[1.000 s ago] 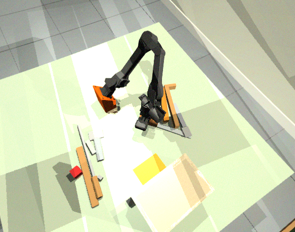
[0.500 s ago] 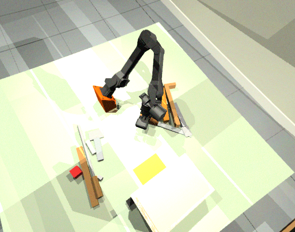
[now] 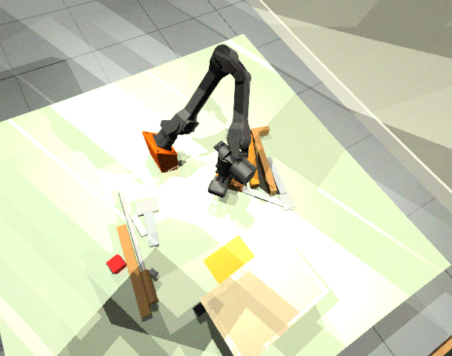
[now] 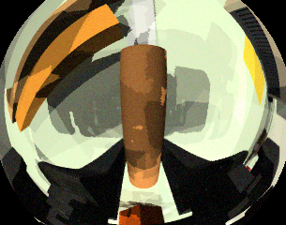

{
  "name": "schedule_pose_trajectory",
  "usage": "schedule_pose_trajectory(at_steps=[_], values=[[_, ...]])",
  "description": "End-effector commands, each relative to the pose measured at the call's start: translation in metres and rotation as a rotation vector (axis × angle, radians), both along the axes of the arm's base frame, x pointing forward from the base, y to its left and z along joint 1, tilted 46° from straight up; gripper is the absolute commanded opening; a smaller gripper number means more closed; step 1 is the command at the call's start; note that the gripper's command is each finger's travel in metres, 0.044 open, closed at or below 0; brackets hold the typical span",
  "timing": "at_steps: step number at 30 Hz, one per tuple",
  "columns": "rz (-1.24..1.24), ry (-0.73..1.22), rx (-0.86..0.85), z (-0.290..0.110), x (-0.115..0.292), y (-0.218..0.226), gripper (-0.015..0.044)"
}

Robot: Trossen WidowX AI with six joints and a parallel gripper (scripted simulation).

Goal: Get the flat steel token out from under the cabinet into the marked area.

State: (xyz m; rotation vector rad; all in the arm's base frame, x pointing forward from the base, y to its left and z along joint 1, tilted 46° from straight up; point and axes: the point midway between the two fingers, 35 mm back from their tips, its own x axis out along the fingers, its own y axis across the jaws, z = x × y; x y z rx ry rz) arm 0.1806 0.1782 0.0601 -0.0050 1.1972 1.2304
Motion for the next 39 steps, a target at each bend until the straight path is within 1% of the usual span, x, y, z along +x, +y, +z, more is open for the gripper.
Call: schedule_pose_trajectory(at_steps=[1,39], values=[[-0.025,0.022,-0.001,0.0012,-0.0004,0.0001,0.0000],[-0.230,0.233,-0.044,0.0016,-0.0012,0.0002,0.0000]])
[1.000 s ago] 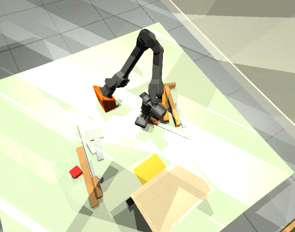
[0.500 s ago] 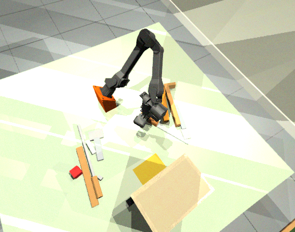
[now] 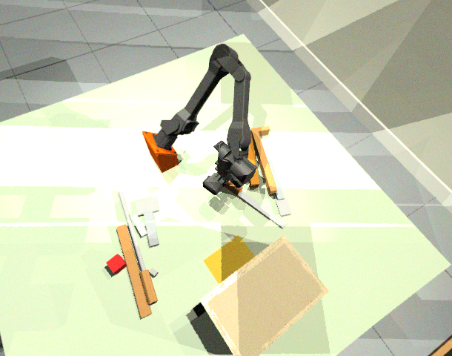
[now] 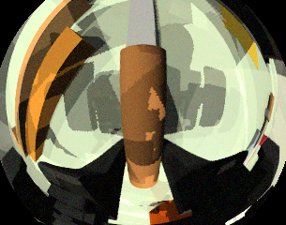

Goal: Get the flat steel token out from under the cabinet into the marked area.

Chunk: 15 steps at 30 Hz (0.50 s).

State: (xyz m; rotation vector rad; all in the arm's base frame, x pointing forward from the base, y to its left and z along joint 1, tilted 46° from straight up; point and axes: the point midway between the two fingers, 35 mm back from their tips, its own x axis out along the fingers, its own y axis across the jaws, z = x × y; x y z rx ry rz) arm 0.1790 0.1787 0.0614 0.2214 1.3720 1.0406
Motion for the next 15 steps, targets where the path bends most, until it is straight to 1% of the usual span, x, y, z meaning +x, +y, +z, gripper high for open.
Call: schedule_pose_trajectory(at_steps=[1,15], values=[[-0.026,0.024,-0.004,0.0003,0.0003,-0.0003,0.0000],[-0.103,0.102,-0.020,0.0002,0.0002,-0.0004,0.0000]])
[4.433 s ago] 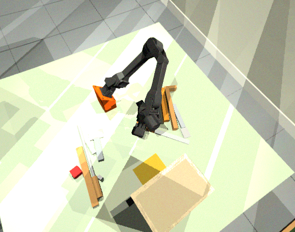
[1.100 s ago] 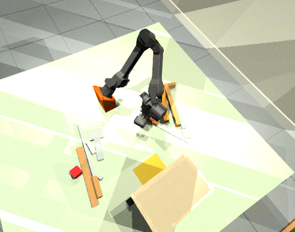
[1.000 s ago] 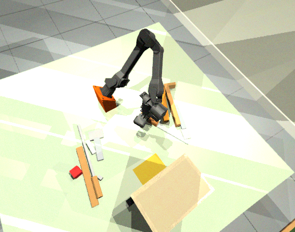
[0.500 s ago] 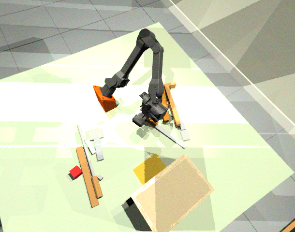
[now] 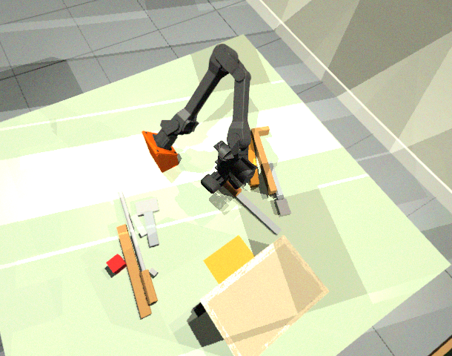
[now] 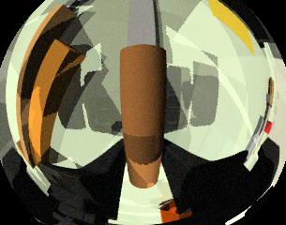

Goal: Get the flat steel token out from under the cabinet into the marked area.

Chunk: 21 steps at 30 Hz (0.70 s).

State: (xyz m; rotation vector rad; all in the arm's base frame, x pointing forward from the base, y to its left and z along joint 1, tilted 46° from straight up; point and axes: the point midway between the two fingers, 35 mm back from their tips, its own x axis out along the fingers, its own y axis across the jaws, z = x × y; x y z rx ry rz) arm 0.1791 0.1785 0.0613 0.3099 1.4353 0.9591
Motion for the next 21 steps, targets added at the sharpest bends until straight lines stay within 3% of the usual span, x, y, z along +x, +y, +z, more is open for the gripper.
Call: schedule_pose_trajectory(at_steps=[1,21], values=[[-0.025,0.023,-0.004,0.0003,0.0002,-0.0002,0.0000],[-0.134,0.135,-0.027,0.0001,0.0002,-0.0004,0.0000]])
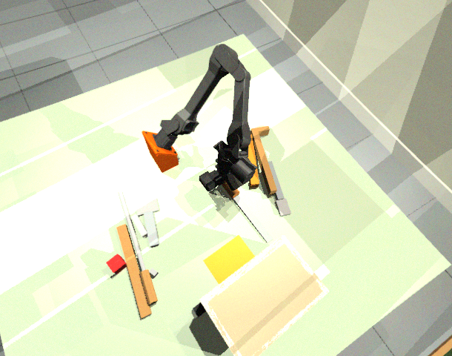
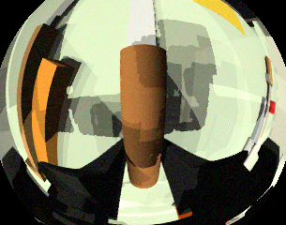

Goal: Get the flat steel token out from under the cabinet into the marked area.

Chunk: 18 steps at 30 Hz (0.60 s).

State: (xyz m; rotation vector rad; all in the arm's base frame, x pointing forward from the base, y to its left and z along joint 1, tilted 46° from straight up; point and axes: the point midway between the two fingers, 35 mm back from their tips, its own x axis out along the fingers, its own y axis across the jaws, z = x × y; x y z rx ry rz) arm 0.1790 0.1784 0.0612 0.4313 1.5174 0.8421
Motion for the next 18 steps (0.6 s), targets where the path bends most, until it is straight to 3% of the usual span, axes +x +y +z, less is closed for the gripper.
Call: schedule_pose_trajectory(at_steps=[1,11,18], values=[[-0.025,0.024,-0.004,0.0001,0.0002,-0.0002,0.0000],[-0.073,0.073,-0.014,-0.0001,0.0003,-0.0004,0.0000],[-0.059,0.060,-0.012,-0.0001,-0.0001,-0.0001,0.0184]])
